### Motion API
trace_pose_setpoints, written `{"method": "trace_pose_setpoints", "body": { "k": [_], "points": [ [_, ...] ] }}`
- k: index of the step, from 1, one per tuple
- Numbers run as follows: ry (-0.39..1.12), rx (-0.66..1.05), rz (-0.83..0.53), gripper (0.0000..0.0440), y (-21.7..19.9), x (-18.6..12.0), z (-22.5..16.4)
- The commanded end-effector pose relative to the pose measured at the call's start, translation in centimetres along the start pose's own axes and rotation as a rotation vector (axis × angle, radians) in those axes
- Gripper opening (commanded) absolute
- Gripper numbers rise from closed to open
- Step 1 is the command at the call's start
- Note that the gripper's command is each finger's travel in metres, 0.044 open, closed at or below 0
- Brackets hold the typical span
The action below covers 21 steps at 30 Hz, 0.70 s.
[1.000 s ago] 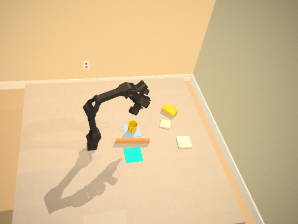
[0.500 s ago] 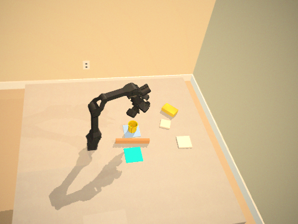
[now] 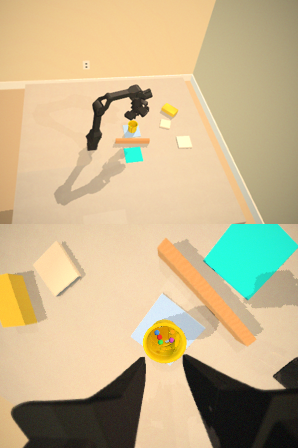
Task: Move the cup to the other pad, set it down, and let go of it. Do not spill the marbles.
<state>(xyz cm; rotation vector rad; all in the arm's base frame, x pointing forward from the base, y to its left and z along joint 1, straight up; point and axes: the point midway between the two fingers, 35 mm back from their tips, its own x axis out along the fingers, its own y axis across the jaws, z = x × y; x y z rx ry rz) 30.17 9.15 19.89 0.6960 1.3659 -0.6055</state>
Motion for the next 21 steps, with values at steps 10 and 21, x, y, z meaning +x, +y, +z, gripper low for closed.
{"method": "trace_pose_setpoints", "body": {
  "k": [10, 21],
  "points": [
    [0.03, 0.035, -0.16, 0.0179, -1.6, 3.6, -0.8],
    [0.039, 0.055, -0.237, 0.0193, -2.4, 6.7, -1.4]
  ]
}}
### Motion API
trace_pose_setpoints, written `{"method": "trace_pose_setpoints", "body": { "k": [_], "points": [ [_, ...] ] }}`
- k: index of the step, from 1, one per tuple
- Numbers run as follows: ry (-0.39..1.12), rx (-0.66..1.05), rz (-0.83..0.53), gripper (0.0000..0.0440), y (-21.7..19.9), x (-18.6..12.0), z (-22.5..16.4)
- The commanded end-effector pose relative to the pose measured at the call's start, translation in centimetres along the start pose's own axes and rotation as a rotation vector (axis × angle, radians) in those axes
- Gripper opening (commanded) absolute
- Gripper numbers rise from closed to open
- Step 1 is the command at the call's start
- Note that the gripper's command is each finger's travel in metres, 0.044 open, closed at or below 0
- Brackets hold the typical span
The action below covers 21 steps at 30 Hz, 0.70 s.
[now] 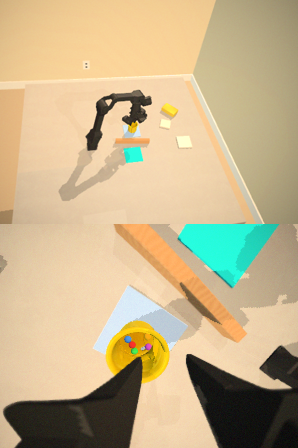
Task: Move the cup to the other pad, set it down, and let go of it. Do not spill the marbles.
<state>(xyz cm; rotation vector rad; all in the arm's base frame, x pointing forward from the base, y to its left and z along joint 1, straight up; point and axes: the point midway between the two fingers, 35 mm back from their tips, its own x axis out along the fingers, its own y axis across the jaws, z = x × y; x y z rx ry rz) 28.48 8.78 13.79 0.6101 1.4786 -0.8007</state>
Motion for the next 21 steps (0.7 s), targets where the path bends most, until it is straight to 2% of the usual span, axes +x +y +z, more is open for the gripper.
{"method": "trace_pose_setpoints", "body": {
  "k": [1, 19, 20, 21],
  "points": [
    [-0.001, 0.005, -0.029, 0.0194, -0.1, 1.2, -0.1],
    [0.011, -0.064, -0.093, 0.0193, -0.3, 7.0, -0.7],
    [0.012, -0.072, -0.093, 0.0191, -0.3, 7.3, -0.7],
    [0.012, -0.081, -0.093, 0.0169, -0.3, 7.6, -0.7]
  ]
}}
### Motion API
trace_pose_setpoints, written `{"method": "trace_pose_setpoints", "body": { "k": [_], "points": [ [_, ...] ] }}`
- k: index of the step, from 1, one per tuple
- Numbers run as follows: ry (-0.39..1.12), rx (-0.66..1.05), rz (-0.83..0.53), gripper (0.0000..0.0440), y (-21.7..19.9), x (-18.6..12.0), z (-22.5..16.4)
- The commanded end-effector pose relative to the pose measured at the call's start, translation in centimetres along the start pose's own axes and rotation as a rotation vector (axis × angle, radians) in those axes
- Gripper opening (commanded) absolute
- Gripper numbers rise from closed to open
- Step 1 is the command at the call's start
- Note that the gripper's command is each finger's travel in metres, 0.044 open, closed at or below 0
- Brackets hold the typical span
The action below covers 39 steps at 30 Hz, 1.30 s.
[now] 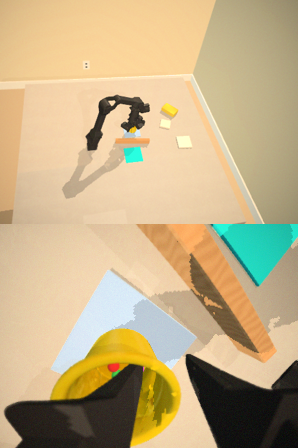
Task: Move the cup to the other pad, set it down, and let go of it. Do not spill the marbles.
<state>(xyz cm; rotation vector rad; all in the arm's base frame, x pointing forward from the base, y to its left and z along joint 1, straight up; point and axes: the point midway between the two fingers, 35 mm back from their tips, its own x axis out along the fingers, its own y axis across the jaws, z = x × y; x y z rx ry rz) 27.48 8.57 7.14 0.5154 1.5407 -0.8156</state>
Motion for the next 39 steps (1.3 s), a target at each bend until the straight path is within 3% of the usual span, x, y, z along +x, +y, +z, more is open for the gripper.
{"method": "trace_pose_setpoints", "body": {
  "k": [1, 6, 8, 39],
  "points": [
    [-0.003, -0.033, -0.011, 0.0143, -0.1, 1.1, 0.0],
    [-0.015, -0.063, -0.005, 0.0027, -0.3, 1.4, 0.2],
    [-0.02, -0.068, -0.002, 0.0006, -0.5, 1.2, 0.3],
    [-0.044, 0.138, 0.15, 0.0, -4.1, -5.7, 3.2]
  ]
}}
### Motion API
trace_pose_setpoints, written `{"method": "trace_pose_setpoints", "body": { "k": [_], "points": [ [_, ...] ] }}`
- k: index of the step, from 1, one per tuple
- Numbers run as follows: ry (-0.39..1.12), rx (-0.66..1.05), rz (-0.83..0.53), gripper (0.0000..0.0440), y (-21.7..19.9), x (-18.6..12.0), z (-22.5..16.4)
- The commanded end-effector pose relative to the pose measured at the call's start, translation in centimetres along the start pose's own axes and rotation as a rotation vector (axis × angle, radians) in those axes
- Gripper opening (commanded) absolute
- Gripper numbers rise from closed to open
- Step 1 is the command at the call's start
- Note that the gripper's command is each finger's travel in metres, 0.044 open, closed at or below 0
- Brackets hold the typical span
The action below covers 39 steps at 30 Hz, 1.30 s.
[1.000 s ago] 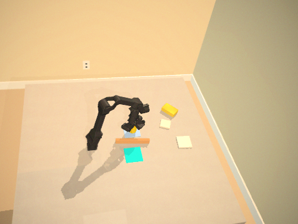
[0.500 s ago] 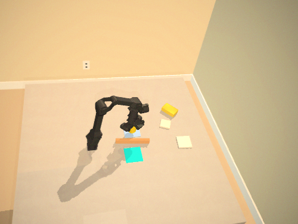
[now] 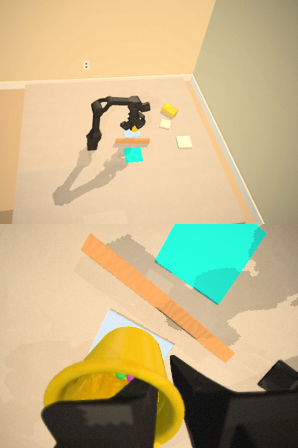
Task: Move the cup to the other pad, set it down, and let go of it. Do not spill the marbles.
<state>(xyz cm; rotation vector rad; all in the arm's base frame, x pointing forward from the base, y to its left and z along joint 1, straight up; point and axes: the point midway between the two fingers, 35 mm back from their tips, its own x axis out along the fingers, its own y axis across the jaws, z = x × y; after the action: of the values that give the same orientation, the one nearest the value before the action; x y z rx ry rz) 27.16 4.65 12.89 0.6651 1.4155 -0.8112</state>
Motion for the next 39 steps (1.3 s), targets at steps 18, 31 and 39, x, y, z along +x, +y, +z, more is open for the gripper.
{"method": "trace_pose_setpoints", "body": {
  "k": [18, 31, 39],
  "points": [
    [-0.067, 0.179, 0.116, 0.0, -1.7, -1.6, 5.7],
    [-0.104, 0.267, 0.142, 0.0, -3.8, -0.4, 8.8],
    [-0.118, 0.312, 0.146, 0.0, -5.2, 0.9, 10.0]
  ]
}}
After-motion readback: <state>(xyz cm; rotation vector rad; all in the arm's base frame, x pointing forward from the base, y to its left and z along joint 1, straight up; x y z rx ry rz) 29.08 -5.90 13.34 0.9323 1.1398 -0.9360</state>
